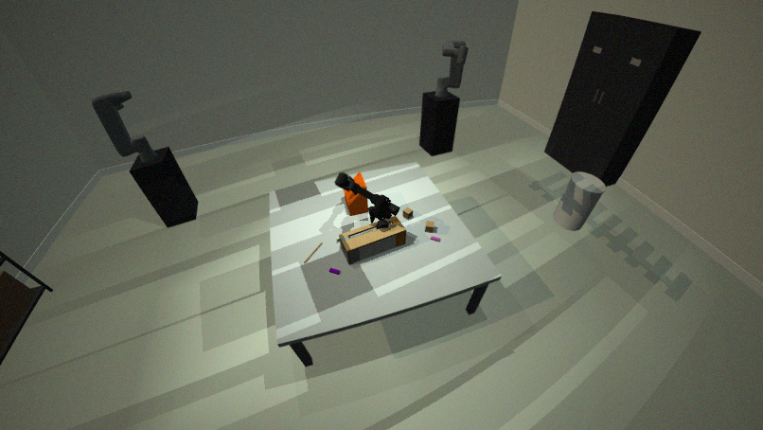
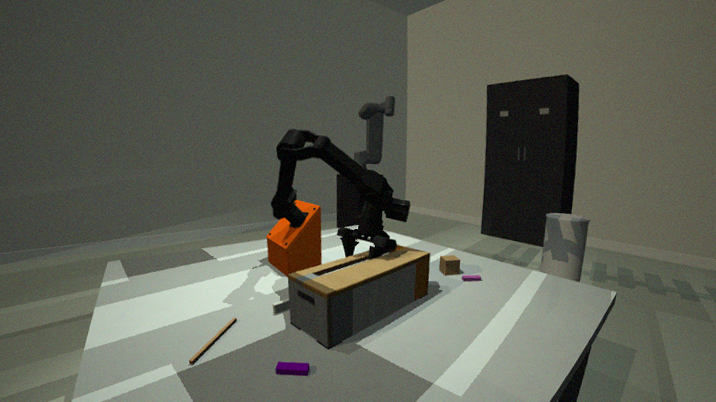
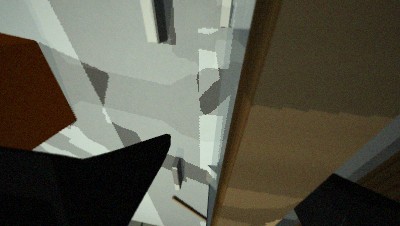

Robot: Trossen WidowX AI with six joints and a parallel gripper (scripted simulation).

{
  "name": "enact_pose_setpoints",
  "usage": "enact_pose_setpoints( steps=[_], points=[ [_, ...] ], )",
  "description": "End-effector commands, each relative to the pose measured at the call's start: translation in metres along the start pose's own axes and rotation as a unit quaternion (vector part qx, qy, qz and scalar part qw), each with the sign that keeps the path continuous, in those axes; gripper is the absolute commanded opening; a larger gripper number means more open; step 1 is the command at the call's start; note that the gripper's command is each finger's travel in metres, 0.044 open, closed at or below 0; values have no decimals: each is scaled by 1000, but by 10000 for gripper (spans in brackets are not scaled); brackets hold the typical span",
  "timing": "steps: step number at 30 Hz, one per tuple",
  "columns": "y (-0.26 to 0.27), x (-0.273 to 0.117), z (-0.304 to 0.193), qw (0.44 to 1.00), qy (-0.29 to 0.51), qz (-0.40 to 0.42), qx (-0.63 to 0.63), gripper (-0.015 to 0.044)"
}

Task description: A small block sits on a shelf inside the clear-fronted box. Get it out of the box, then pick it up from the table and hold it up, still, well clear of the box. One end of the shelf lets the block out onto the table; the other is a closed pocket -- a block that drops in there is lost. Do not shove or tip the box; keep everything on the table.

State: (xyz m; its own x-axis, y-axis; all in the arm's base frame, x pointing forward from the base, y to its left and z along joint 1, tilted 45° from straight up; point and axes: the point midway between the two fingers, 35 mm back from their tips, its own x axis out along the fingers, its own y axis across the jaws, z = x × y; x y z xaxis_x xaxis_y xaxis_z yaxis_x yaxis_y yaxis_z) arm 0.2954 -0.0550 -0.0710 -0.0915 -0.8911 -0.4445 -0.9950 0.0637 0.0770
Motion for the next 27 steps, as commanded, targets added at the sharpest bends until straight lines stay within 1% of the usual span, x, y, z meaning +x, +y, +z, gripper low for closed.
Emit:
enact_pose_setpoints(
  steps=[1,27],
  points=[
    [0,-1,-1,1000,0,0,1,400],
    [0,14,-38,1000,1,0,0,400]
  ],
)
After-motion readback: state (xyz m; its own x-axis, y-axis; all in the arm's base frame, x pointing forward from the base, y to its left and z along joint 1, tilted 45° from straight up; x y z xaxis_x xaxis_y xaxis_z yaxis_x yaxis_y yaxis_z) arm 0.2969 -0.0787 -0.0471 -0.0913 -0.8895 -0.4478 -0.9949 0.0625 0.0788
